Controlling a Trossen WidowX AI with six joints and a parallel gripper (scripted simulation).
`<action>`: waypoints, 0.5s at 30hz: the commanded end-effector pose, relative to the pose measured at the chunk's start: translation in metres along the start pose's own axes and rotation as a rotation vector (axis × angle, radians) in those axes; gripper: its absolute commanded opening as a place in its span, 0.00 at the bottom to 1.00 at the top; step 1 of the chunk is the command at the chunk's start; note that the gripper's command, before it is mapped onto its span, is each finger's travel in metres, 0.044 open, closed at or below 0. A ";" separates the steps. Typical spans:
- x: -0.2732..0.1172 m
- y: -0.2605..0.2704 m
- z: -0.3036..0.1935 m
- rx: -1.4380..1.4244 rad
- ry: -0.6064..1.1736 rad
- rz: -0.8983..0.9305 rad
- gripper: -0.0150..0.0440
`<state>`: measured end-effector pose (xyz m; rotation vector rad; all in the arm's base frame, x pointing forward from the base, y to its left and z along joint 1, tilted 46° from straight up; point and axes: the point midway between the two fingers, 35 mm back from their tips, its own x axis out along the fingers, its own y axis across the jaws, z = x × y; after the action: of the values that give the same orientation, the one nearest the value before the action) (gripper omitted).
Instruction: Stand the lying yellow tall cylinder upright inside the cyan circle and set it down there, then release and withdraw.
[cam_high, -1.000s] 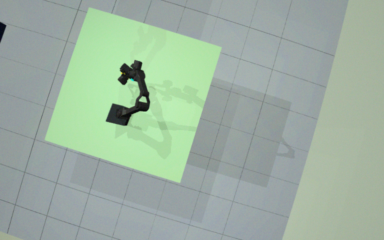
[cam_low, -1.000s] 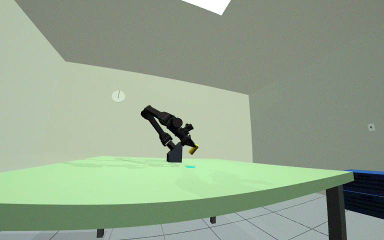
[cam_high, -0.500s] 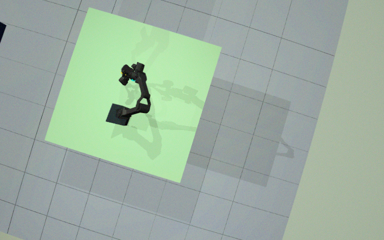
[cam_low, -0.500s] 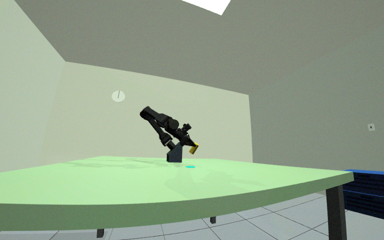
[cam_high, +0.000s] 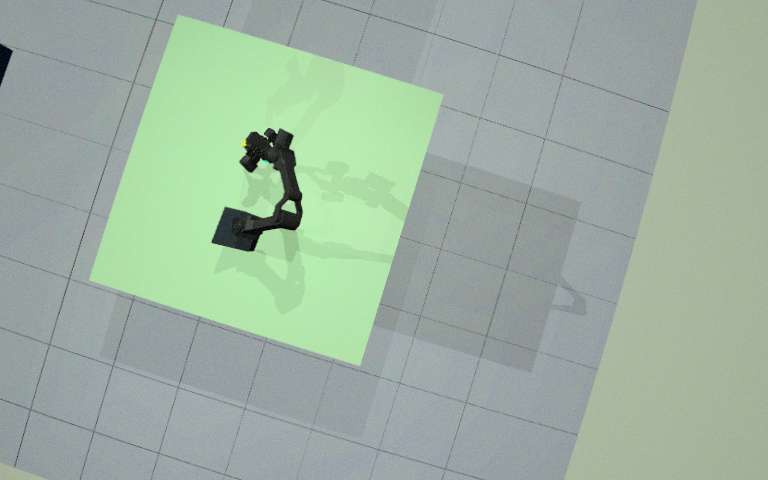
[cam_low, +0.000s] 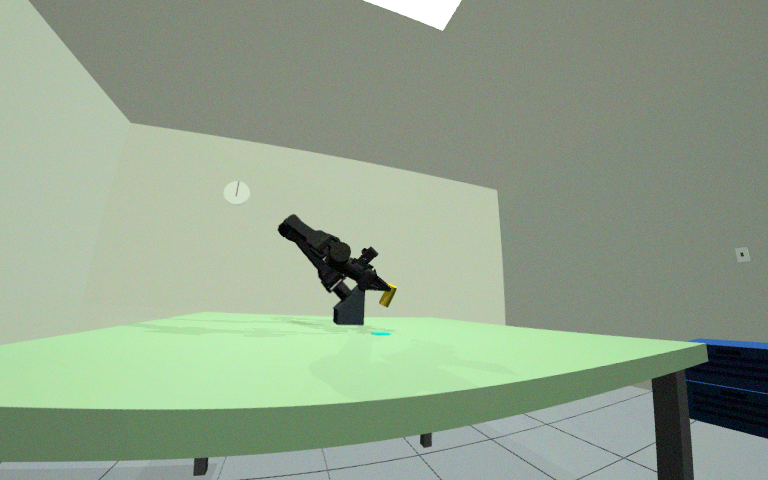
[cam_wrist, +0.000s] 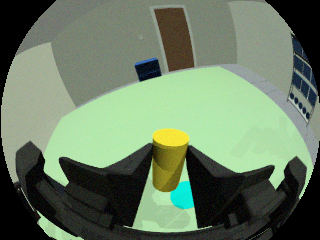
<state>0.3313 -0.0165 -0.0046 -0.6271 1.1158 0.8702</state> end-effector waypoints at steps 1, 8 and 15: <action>-0.002 0.000 0.001 -0.016 -0.030 -0.008 0.43; -0.005 0.000 0.002 -0.035 -0.079 -0.024 0.43; -0.009 -0.001 0.002 -0.056 -0.127 -0.043 0.43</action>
<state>0.3317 -0.0183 0.0024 -0.6255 0.9915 0.8879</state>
